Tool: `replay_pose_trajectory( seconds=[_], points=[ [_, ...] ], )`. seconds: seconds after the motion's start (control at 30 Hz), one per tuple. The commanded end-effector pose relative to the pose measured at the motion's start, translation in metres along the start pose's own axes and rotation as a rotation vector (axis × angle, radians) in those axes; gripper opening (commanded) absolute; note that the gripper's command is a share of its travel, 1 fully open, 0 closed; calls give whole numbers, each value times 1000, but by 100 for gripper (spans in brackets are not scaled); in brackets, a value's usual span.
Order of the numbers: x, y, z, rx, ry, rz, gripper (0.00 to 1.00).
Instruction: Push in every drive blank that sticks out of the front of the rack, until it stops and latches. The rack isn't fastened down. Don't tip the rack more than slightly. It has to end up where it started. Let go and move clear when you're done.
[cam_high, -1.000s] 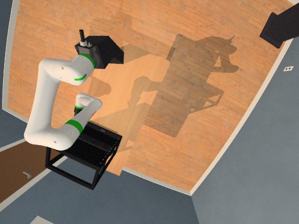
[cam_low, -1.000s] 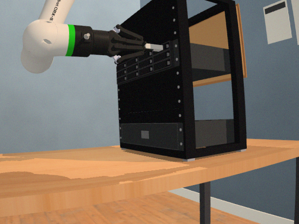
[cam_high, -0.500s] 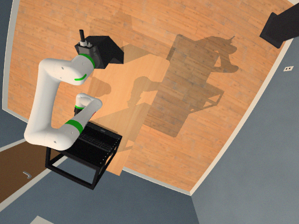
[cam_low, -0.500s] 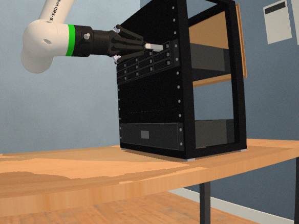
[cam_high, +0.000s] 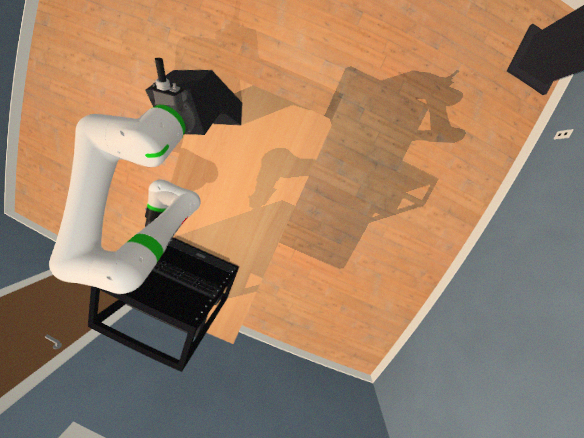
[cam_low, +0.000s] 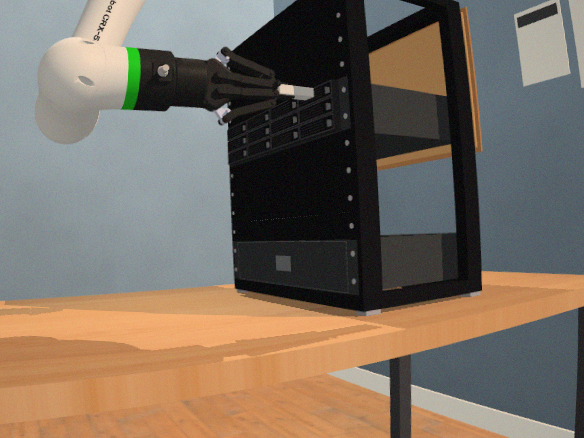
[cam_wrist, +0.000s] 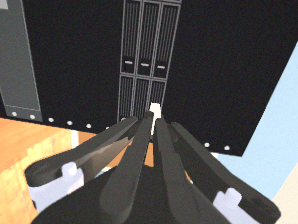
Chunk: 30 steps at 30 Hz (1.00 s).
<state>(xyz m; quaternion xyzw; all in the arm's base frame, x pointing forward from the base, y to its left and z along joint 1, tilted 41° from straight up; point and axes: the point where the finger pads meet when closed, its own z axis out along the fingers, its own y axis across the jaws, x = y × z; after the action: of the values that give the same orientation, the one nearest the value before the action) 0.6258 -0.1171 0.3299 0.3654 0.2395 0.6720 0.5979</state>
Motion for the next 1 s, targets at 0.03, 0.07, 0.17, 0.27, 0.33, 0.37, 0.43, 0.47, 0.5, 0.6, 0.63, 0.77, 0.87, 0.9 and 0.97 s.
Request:
replay_pose_trajectory(
  seconds=[0.03,0.07,0.17,0.27,0.33,0.37,0.43,0.47,0.5,0.6,0.63,0.77,0.87,0.9,0.97],
  points=[
    [0,1,-18,-1,0,0,10],
    [0,1,-24,-1,0,0,10],
    [0,1,-42,-1,0,0,10],
    [0,1,-58,-1,0,0,10],
    [0,1,-66,-1,0,0,10],
    [0,1,-68,-1,0,0,10],
    [0,1,-68,-1,0,0,10],
    [0,1,-70,-1,0,0,10],
    [0,1,-72,-1,0,0,10],
    [0,1,-73,-1,0,0,10],
    [0,1,-73,-1,0,0,10],
    [0,1,-73,-1,0,0,10],
    [0,1,-73,-1,0,0,10],
    [0,1,-73,-1,0,0,10],
    [0,1,-73,-1,0,0,10]
  ],
)
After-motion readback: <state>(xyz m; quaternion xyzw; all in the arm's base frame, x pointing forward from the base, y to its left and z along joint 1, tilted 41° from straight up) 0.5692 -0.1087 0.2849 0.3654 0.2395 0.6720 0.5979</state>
